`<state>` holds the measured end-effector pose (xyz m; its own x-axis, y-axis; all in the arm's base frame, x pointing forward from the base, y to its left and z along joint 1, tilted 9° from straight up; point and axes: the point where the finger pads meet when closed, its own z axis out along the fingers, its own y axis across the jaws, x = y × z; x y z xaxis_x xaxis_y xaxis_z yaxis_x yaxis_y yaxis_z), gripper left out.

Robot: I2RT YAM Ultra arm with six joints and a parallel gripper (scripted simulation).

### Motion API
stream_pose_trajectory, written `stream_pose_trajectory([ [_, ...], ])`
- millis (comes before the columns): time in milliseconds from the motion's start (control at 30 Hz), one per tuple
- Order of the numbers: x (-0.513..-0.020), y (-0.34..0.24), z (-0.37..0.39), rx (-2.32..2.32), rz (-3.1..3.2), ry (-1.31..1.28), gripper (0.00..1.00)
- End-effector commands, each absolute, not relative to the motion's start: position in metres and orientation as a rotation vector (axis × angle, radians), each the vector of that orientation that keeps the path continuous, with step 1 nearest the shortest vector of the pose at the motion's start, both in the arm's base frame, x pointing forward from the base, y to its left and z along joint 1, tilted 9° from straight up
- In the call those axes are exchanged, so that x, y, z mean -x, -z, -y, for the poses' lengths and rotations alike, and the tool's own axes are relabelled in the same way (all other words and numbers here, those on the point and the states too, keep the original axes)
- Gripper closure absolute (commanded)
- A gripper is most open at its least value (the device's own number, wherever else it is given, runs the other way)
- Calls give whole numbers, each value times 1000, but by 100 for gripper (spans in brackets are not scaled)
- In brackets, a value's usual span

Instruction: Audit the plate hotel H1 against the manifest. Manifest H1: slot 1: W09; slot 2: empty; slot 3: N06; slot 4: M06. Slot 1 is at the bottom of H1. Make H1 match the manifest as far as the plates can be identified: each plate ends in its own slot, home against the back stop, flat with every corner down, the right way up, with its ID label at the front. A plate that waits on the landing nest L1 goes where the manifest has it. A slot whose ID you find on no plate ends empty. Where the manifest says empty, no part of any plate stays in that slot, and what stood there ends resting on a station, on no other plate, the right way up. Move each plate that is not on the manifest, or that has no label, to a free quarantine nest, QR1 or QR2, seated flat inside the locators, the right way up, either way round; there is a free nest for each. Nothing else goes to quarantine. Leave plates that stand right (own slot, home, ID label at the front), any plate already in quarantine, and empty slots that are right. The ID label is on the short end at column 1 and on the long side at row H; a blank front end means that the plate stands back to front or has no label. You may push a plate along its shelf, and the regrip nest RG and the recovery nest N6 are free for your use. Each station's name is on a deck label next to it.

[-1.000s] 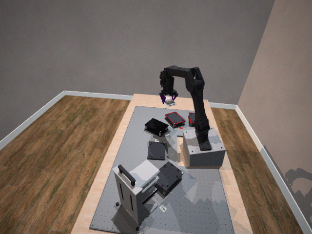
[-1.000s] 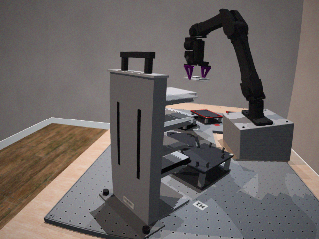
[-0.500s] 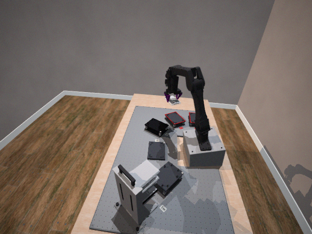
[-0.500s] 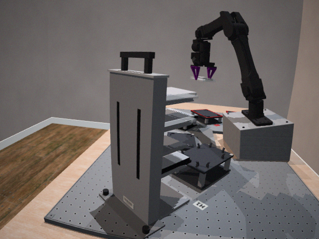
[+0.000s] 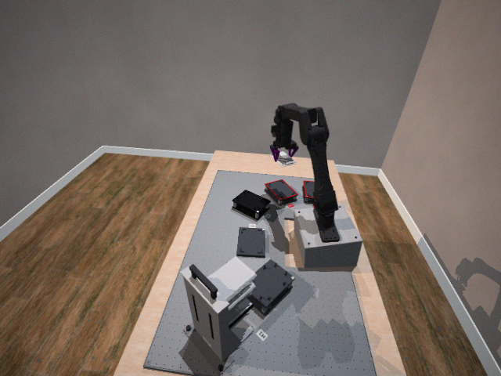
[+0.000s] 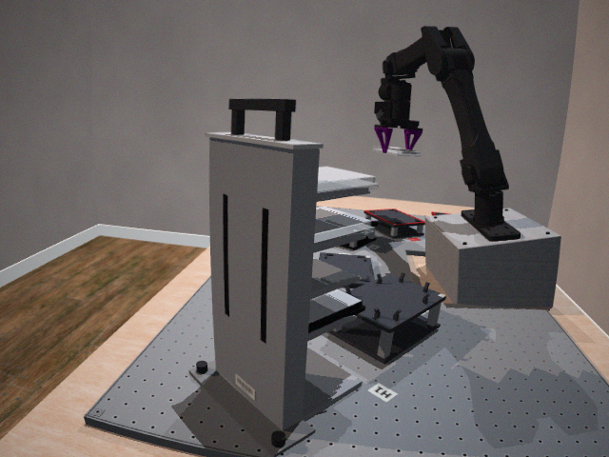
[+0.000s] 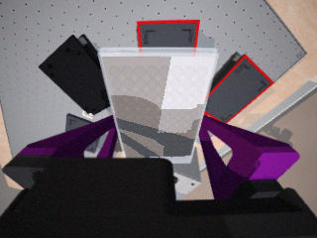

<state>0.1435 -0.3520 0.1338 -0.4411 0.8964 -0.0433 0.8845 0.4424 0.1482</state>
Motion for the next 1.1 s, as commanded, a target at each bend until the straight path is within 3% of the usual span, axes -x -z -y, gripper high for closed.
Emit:
stream_pose_trajectory([
  [0,-140,-142,360,-1551,-2566,-124,14],
  [1067,-137,-82,374,-1551,-2566,-123,14],
])
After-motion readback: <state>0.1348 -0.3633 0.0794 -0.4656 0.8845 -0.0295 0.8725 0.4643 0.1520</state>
